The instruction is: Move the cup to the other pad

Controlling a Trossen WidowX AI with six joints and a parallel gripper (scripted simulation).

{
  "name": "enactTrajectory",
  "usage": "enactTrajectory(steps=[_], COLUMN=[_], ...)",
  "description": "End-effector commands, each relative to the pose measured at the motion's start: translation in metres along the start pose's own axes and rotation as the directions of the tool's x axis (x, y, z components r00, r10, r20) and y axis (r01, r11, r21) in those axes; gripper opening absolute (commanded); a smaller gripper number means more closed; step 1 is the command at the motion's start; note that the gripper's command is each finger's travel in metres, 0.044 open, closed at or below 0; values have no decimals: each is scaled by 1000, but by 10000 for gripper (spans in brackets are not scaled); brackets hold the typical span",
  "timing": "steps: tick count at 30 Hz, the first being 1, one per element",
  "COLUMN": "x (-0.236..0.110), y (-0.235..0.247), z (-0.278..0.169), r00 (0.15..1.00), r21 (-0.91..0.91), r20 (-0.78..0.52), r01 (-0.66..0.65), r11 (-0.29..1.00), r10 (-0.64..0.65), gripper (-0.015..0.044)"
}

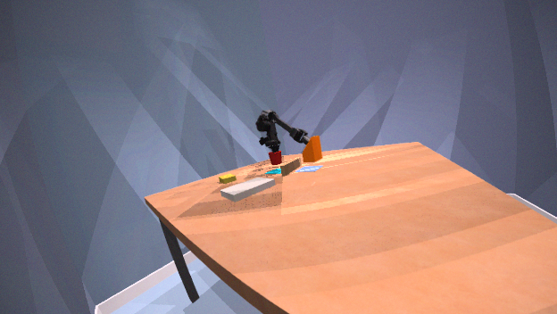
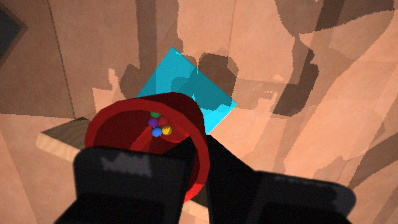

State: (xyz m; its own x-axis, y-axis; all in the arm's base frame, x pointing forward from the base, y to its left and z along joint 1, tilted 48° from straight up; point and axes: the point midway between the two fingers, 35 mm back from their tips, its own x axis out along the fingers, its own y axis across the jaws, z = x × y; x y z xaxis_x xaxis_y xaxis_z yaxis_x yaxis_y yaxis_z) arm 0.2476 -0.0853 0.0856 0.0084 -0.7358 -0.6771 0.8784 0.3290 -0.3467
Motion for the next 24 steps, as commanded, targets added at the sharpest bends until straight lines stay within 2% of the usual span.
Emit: enactTrajectory(steps=[1, 24], x=[6, 35], y=[-1, -3], z=[-1, 0], r00=[1000, 1000], r21=[-5, -5], r20=[2, 5], r01=[4, 6], r11=[1000, 1000], r10=[-4, -6], gripper=[0, 0])
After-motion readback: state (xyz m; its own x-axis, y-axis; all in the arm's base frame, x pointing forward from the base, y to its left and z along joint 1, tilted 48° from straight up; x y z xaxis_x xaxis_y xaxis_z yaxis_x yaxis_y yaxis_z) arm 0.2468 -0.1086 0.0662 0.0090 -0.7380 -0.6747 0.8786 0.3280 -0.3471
